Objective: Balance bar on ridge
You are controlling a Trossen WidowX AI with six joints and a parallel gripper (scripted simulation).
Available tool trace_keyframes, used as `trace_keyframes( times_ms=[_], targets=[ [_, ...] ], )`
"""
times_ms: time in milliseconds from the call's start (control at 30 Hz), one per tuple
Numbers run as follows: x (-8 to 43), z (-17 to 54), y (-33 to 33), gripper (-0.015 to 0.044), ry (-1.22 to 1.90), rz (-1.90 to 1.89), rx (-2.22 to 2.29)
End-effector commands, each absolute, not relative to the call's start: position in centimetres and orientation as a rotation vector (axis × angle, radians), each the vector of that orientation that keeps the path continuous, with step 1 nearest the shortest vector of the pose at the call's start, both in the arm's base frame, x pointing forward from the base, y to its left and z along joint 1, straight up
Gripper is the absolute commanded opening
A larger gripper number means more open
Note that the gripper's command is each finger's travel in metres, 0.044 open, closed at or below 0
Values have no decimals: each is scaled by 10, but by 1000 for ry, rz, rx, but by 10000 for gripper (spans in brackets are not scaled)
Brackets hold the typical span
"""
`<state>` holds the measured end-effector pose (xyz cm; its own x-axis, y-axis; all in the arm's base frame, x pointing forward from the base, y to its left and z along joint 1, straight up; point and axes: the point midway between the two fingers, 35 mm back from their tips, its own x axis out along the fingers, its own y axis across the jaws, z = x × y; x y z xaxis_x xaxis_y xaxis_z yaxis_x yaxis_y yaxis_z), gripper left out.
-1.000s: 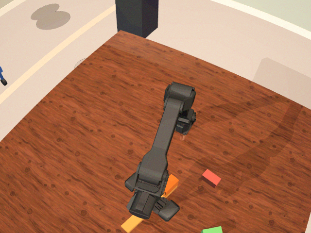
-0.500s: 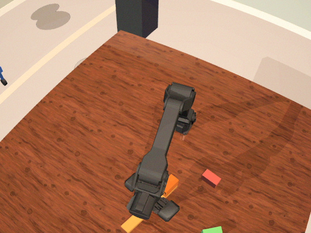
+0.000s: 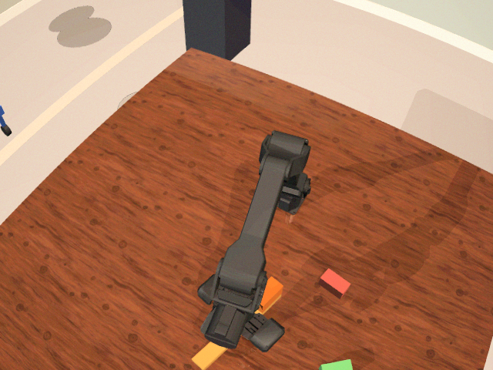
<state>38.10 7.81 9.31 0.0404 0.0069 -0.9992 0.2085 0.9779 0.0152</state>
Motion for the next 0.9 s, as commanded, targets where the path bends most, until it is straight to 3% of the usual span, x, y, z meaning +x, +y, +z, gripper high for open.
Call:
trace_keyframes(
  times_ms=[0, 500, 700, 867],
  targets=[
    [381, 93, 78, 0, 1526, -156, 173],
    [381, 93, 78, 0, 1526, -156, 173],
    [381, 93, 78, 157, 1526, -156, 173],
    [381, 93, 78, 167, 1526, -156, 173]
  ],
)
